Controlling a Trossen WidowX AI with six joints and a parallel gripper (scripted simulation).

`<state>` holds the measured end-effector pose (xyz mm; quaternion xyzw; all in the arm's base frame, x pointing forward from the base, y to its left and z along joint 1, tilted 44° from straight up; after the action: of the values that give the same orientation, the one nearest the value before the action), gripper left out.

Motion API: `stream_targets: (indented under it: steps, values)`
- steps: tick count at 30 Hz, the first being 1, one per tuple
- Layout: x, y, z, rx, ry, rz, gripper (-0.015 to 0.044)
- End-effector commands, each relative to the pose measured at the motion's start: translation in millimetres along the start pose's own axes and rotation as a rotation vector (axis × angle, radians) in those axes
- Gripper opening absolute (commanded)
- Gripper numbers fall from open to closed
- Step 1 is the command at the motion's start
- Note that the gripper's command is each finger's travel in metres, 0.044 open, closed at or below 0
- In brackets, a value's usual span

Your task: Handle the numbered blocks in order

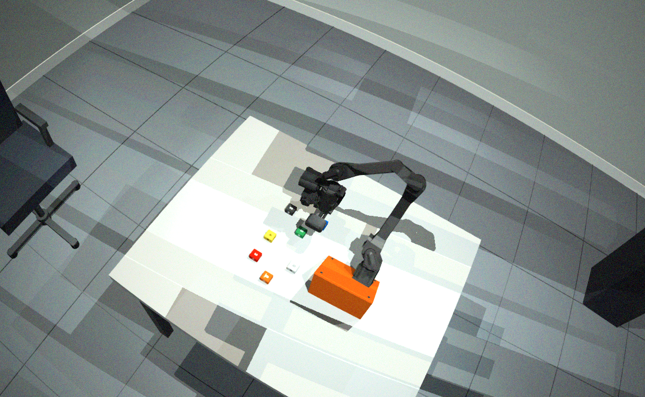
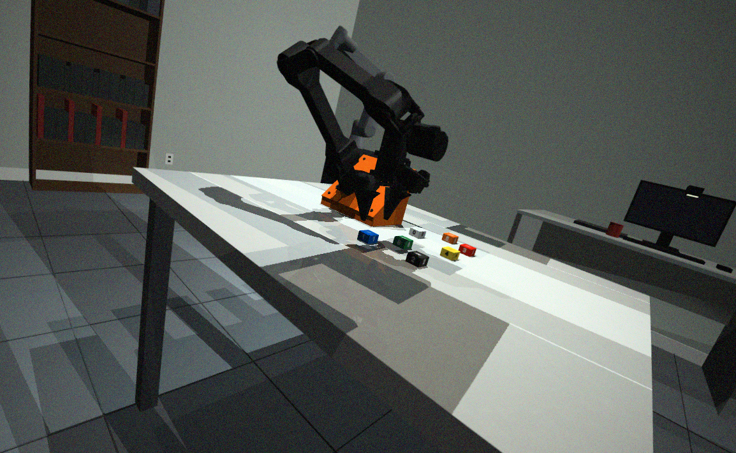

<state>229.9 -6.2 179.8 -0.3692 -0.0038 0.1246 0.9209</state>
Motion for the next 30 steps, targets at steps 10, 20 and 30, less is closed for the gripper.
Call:
stream_targets:
  steps: [10, 20, 30]
  values:
    - [-1, -2, -19, -0.009, -0.015, -0.005, 0.0400]
    - [-1, -3, -35, -0.010, -0.015, -0.006, 0.0400]
    - [-1, -3, -40, -0.011, -0.015, -0.005, 0.0269]
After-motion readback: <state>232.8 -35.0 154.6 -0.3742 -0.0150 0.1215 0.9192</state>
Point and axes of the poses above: the point midway between the two fingers, 35 mm back from their tips, its own z axis back along the fingers, its own y axis across the jaws, x = y × z, the point moved 9 cm from there along z, back along the fingers, and after that the axes turned 9 degrees about z, right-handed, at the moved point
